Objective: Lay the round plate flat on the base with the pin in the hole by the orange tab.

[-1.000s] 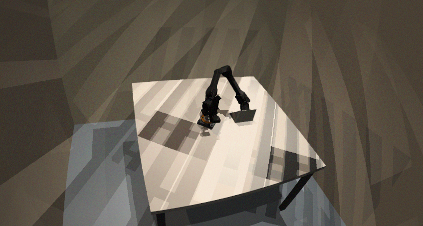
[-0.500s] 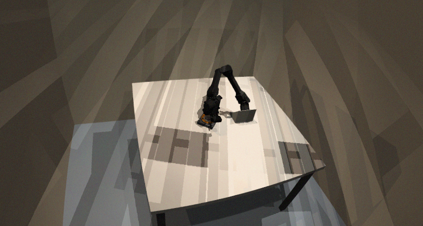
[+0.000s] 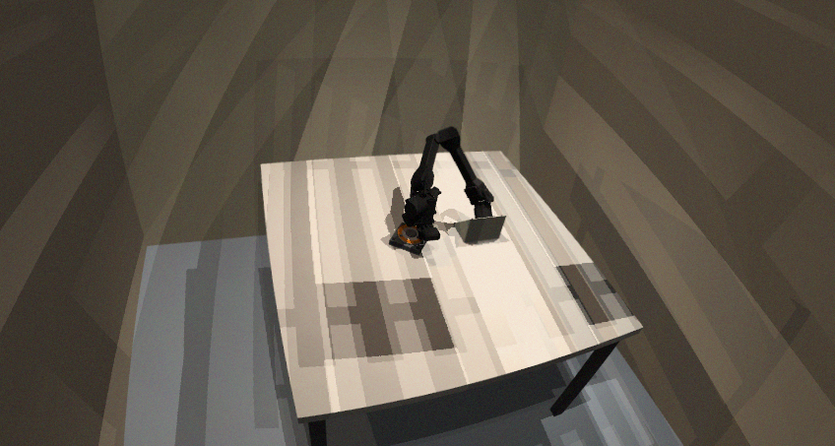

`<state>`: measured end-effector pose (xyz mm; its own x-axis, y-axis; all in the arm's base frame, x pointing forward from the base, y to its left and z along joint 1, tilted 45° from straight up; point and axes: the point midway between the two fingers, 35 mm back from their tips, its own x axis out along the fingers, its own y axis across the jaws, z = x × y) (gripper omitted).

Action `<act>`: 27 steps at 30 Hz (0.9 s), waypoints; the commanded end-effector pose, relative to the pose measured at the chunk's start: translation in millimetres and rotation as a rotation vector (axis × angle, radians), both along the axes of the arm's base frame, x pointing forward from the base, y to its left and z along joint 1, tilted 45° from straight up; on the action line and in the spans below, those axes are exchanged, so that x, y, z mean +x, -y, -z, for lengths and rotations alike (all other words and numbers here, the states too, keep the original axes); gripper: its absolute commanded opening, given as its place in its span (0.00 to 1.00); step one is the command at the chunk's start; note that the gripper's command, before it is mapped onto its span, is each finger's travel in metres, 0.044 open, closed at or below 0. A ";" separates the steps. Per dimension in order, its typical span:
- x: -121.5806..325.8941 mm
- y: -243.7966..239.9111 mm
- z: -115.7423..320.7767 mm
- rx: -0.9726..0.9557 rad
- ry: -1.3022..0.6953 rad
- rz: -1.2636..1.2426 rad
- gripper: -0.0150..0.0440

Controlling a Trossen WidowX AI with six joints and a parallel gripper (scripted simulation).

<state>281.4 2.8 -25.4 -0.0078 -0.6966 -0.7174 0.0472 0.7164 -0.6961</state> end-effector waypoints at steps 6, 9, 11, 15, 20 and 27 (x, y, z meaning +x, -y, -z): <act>-12.2 4.9 -1.1 -0.004 -0.014 0.005 0.25; -14.7 6.7 -3.2 -0.005 -0.015 0.005 0.25; -15.9 8.0 -4.7 -0.005 -0.015 0.005 0.25; -18.8 10.1 -7.7 -0.005 -0.015 0.005 0.25; -22.2 12.7 -11.5 -0.005 -0.015 0.005 0.25; -25.8 16.4 -16.4 -0.005 -0.016 0.005 0.25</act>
